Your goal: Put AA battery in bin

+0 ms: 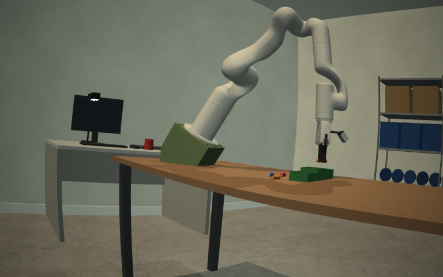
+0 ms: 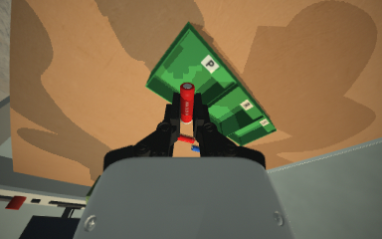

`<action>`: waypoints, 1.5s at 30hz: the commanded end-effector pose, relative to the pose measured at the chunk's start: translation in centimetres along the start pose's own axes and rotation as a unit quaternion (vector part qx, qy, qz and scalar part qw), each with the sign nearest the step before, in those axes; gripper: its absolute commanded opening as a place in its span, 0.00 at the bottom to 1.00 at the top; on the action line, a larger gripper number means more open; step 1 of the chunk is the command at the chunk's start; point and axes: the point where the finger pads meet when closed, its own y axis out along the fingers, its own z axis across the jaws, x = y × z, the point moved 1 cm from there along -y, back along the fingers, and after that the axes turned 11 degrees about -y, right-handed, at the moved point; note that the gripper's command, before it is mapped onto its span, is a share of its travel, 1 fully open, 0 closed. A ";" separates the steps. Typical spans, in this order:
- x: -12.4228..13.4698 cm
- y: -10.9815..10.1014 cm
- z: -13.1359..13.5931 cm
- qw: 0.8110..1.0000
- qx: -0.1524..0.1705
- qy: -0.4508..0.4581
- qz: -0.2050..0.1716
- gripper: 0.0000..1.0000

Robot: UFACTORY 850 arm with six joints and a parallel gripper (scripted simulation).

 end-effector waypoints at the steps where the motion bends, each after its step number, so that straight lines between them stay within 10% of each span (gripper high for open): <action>1: -0.1 -0.1 0.0 0.997 0.000 -0.078 0.001 0.00; 31: -0.1 0.0 0.0 0.909 -0.003 -0.417 0.002 0.00; 45: -0.1 0.0 0.1 0.909 -0.003 -0.417 0.002 0.00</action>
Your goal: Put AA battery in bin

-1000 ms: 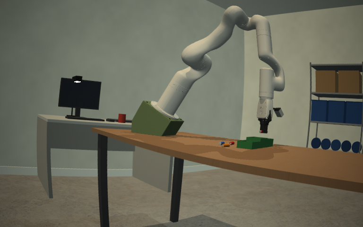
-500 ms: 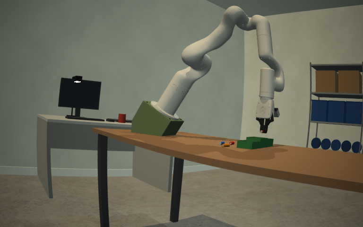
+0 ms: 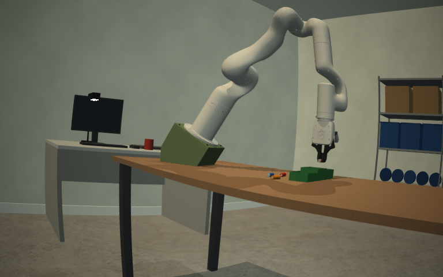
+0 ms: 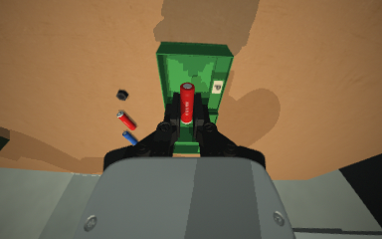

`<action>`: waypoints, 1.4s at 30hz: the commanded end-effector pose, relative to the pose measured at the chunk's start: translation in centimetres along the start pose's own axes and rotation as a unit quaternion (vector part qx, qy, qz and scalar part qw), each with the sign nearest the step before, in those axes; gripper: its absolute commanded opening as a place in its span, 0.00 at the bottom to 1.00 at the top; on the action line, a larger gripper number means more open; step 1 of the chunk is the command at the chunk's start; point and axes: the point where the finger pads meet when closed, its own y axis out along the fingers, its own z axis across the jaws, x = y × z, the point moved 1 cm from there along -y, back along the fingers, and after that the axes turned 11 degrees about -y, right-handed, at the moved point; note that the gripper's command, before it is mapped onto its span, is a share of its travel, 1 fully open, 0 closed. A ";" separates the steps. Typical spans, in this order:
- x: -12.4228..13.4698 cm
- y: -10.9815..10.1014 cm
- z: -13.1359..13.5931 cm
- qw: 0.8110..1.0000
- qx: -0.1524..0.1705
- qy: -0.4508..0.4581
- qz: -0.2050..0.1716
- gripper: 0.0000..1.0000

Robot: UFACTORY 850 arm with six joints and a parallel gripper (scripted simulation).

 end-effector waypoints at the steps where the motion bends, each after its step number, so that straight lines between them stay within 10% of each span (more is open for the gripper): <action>1: 0.0 0.0 0.0 1.000 0.008 -0.002 0.009 0.00; 42: 0.0 5.1 0.1 1.000 0.008 -0.002 0.009 0.00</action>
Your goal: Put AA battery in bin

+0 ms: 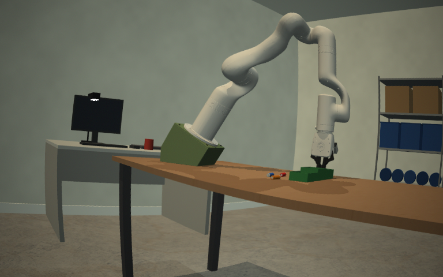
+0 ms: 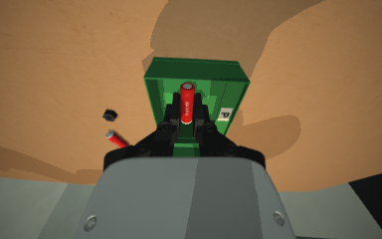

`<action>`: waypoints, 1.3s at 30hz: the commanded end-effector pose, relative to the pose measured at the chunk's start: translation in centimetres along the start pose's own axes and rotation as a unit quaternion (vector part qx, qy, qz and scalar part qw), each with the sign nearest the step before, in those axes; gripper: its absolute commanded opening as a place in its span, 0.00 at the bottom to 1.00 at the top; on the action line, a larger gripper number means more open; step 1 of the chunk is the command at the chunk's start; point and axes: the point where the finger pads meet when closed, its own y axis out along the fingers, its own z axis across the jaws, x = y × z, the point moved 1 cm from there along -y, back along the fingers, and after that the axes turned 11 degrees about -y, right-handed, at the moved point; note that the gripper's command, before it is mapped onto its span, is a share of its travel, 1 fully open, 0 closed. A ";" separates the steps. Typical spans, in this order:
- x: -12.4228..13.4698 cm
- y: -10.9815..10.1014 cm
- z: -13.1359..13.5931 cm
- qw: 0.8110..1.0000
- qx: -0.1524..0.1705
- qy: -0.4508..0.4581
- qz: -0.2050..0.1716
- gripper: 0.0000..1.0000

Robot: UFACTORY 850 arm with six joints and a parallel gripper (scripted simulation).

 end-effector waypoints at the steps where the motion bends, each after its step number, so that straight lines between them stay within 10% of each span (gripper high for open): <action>1: 0.0 0.1 0.1 1.000 0.014 -0.001 0.005 0.00; 10: 0.0 0.1 0.0 1.000 0.014 -0.001 0.005 0.00; 11: 0.0 0.1 0.0 1.000 0.014 -0.001 0.005 0.28; 39: 0.0 -1.4 0.0 1.000 0.014 -0.001 0.005 0.28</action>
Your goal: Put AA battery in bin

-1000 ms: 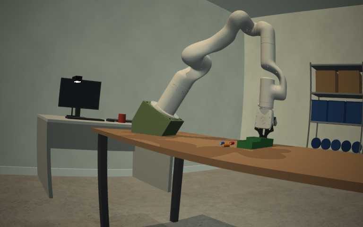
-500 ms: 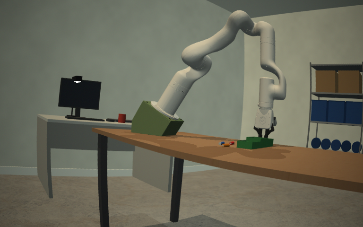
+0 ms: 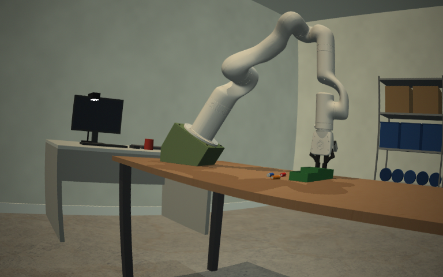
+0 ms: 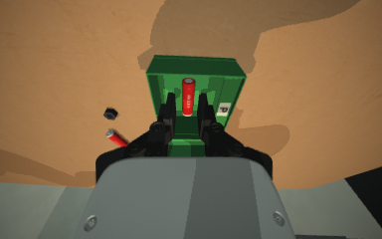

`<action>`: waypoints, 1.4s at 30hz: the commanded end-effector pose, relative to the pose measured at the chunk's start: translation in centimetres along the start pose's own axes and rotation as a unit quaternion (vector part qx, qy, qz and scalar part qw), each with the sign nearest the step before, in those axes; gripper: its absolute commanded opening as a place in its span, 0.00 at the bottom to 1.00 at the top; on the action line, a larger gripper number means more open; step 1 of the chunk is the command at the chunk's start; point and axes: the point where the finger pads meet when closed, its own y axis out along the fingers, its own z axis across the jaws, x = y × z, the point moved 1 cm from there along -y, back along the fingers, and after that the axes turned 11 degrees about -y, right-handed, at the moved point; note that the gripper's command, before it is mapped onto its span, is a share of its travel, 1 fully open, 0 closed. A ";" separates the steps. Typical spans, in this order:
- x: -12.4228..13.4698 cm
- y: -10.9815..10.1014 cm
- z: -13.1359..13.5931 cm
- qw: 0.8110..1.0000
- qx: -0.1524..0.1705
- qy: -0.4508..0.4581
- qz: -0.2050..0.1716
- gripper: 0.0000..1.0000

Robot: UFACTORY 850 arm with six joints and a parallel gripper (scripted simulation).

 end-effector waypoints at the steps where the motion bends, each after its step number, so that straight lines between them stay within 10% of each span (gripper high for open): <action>1: 0.0 -0.8 0.1 1.000 0.001 0.000 0.000 0.28; 33: 0.0 -4.4 0.1 1.000 0.001 0.000 0.000 0.28; 34: 0.0 -4.8 0.1 1.000 0.001 0.000 0.000 1.00; 42: 0.0 -7.2 0.1 1.000 0.001 0.000 0.000 1.00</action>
